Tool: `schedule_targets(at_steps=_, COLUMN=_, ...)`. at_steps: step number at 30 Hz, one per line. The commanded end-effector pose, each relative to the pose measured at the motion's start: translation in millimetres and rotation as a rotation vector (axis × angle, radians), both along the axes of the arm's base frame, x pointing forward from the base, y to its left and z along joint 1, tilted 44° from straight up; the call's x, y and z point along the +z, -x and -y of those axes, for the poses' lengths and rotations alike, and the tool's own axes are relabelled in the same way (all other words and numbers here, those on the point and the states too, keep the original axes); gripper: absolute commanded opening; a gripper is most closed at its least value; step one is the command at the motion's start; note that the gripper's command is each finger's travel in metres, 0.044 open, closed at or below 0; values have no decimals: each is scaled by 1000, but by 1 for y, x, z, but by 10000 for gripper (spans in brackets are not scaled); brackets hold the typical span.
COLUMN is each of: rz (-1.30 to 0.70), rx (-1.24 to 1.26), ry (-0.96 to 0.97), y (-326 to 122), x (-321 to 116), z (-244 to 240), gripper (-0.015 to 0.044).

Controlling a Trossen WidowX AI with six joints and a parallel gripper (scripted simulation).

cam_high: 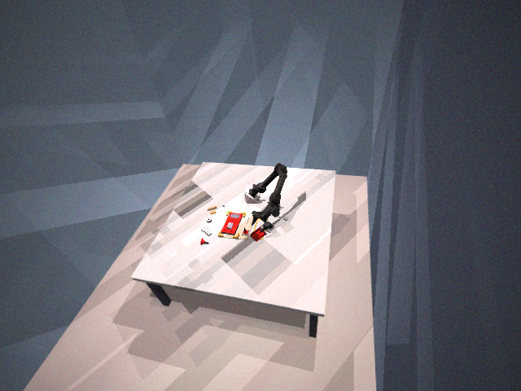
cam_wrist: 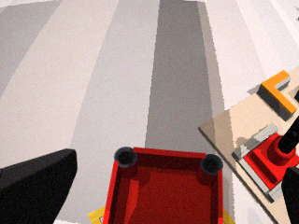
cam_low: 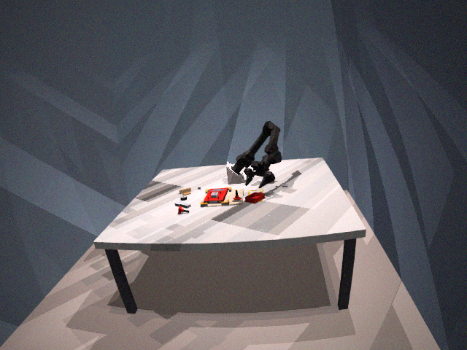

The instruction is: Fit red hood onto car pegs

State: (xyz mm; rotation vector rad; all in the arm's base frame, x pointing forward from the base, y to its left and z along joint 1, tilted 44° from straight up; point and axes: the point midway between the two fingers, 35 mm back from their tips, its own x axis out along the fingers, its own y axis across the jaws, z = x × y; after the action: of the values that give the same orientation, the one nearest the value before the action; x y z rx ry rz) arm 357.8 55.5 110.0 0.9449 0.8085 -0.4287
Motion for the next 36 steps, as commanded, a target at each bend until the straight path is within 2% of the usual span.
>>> schedule_targets(at_steps=1, rz=1, rx=-4, ry=0, y=0, x=-2, z=-3, gripper=440)
schedule_targets(at_steps=36, rz=10, rx=-4, ry=-3, y=-1, x=-18, z=-23, gripper=440)
